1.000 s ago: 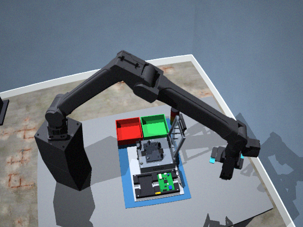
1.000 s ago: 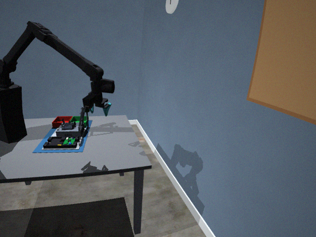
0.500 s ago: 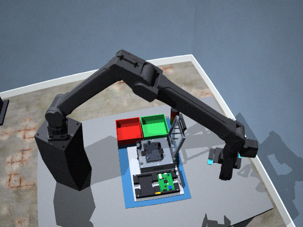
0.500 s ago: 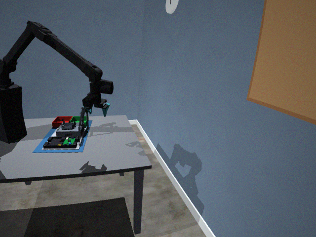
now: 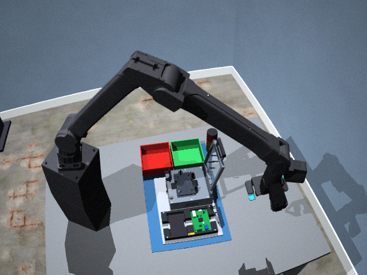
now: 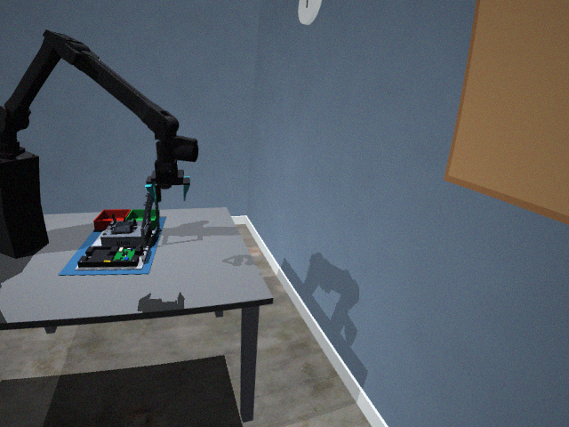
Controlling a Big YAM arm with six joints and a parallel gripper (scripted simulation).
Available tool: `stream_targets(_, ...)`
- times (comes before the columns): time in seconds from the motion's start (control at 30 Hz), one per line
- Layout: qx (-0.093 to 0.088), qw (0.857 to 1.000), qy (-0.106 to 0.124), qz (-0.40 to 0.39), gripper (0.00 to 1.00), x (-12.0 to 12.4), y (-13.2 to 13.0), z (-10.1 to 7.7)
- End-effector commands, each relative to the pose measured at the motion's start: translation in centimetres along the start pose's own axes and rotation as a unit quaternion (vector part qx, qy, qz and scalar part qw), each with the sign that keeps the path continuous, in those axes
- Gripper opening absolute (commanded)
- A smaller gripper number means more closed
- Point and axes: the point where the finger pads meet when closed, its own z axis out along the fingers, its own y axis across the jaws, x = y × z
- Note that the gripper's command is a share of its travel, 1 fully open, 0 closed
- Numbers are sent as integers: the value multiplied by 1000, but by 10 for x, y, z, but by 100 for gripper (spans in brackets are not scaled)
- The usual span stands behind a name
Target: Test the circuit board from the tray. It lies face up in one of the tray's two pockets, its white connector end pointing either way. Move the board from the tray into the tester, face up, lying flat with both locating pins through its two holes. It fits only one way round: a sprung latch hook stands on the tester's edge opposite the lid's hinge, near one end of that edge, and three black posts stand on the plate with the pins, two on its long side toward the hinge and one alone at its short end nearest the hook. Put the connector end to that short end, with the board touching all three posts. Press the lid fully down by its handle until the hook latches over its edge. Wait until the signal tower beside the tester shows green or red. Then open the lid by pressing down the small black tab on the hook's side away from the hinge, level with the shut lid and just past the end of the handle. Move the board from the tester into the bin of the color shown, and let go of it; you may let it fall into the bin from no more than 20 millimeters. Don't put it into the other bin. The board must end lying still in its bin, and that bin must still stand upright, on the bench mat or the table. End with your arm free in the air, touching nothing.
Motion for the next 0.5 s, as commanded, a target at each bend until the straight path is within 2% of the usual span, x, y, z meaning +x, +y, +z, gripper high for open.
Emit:
stream_targets(0.0,-33,995,-12,-95,100,7,16,-35)
stream_targets(0.1,-29,985,-19,-169,100,15,9,-38)
stream_targets(0.17,-29,985,-19,-169,100,15,9,-38)
stream_targets(0.2,-28,978,-21,-207,100,18,5,-39)
stream_targets(0.23,-28,978,-21,-206,100,17,5,-40)
stream_targets(0.27,-25,969,-26,-246,100,20,1,-41)
stream_targets(0.3,-26,969,-24,-244,100,18,0,-41)
stream_targets(0.33,-22,958,-29,-285,100,23,-4,-43)
stream_targets(0.37,-24,959,-27,-283,100,20,-4,-43)
stream_targets(0.4,-20,945,-31,-325,100,26,-8,-44)
stream_targets(0.47,-21,946,-31,-321,100,21,-10,-45)
